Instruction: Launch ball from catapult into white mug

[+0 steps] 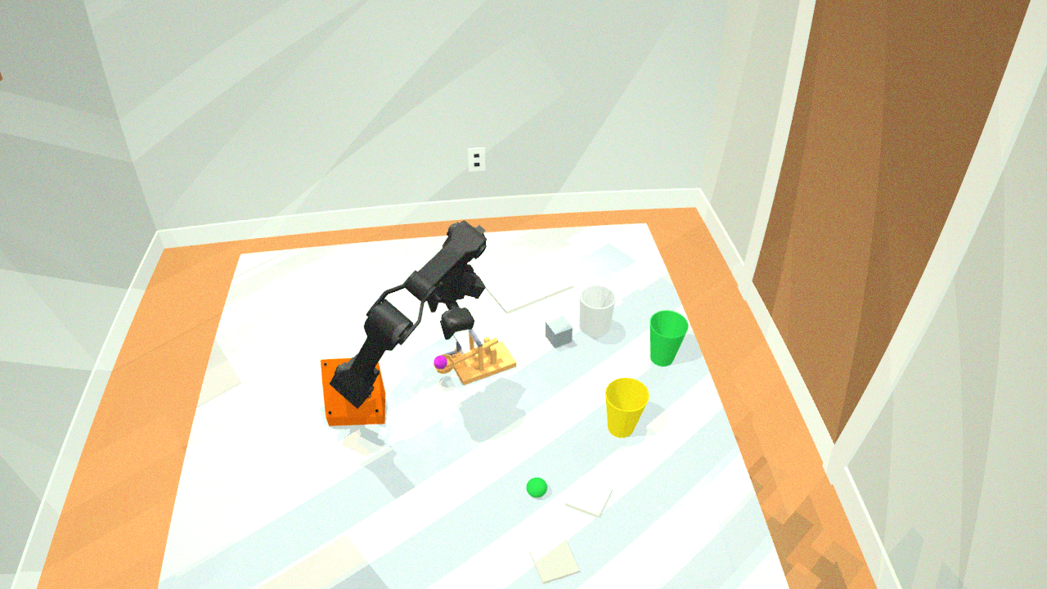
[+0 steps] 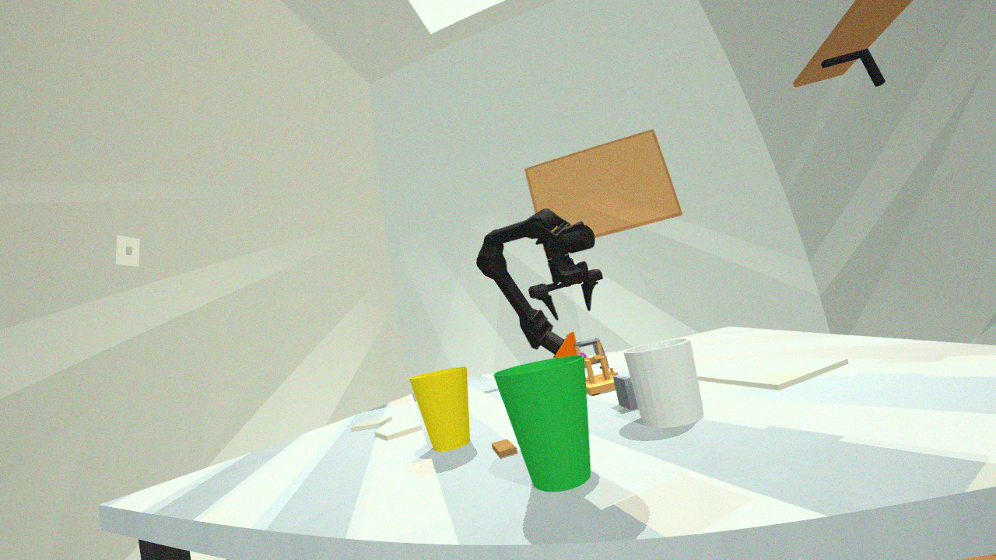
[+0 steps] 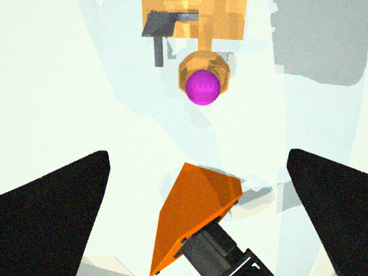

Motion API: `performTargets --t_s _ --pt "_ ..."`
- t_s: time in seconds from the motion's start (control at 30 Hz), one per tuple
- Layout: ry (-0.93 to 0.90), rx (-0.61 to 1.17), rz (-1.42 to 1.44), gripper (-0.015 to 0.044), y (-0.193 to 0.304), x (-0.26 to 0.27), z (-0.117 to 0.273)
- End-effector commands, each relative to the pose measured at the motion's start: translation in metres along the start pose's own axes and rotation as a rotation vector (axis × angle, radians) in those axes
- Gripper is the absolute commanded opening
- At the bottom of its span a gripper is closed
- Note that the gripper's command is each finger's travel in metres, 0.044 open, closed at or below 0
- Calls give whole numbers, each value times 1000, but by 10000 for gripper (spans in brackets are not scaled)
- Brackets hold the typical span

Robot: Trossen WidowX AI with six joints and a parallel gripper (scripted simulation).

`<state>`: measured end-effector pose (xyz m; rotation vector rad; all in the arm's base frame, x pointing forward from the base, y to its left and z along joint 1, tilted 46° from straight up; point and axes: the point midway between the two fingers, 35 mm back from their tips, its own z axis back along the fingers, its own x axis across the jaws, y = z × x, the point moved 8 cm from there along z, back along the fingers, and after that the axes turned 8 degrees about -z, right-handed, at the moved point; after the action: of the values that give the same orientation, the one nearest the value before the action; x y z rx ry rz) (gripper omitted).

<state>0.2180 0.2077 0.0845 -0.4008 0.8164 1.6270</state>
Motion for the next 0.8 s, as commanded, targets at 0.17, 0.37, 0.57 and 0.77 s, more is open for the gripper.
performTargets --t_s 0.17,0.37,0.57,0.77 --pt "-78 -165 50 440 -46 17 9" --pt "-133 -355 81 440 -86 28 30" --pt "-155 -547 93 440 -125 35 55" --pt "-145 -745 82 440 -164 35 84"
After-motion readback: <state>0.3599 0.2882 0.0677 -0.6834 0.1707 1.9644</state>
